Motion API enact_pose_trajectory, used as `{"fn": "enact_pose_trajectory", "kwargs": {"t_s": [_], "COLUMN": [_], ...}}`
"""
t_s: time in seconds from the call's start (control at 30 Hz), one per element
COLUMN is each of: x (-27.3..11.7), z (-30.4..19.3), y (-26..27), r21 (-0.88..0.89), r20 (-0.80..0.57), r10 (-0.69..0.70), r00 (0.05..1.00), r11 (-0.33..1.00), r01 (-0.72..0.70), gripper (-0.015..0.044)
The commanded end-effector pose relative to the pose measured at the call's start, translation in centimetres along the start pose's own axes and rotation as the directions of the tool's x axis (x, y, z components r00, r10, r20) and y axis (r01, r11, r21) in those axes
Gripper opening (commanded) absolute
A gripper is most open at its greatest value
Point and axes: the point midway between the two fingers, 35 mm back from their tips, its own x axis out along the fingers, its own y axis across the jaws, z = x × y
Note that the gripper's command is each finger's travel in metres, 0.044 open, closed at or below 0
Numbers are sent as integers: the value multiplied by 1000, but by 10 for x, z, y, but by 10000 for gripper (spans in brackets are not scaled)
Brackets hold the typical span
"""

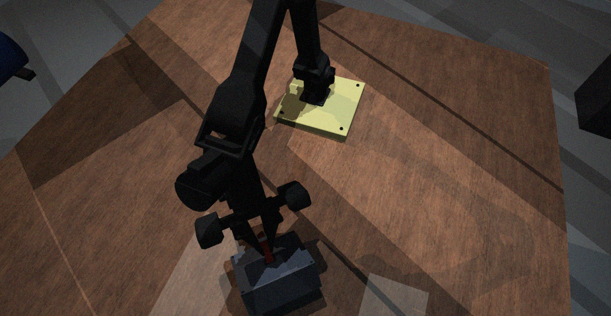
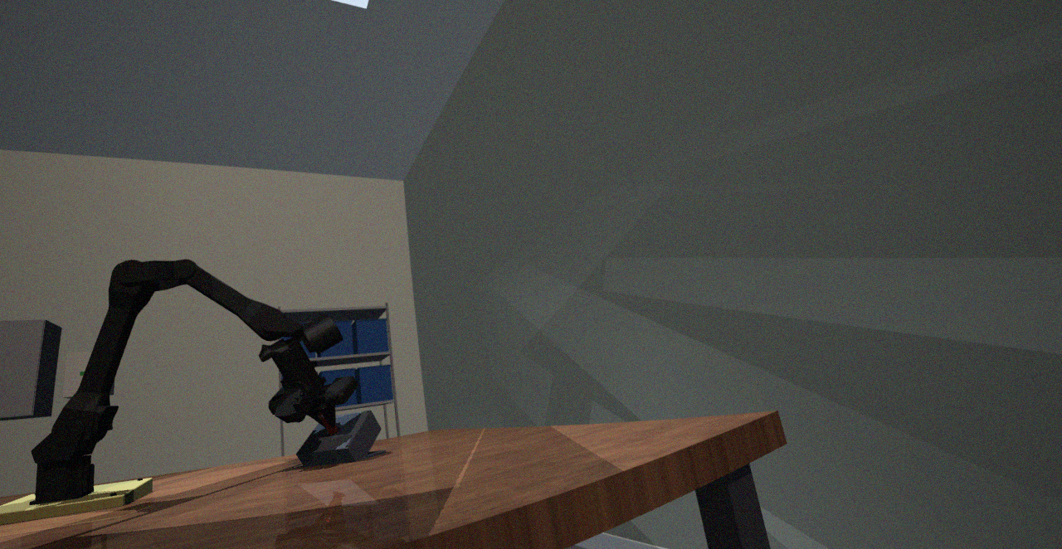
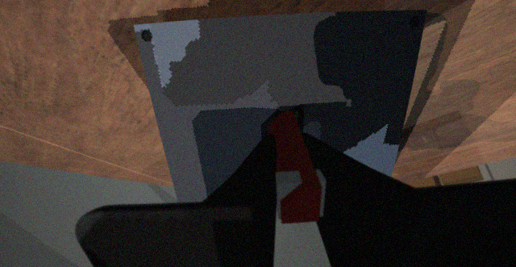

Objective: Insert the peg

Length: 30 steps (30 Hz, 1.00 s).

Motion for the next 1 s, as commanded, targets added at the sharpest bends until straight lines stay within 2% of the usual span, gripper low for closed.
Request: {"fn": "enact_pose_trajectory", "kwargs": {"t_s": [0.0,0.13,0.7,0.97], "x": [0,0,-6,-23], "z": [0,0,0,-1], "y": [0,0,1,2], "r21": [0,0,0,2], "r20": [0,0,0,2], "r10": [0,0,1,2], "r00": [1000,1000,1000,1000], "r11": [1000,1000,1000,1000], "r01": [0,0,-1,-2], "gripper": [0,0,440,440]}}
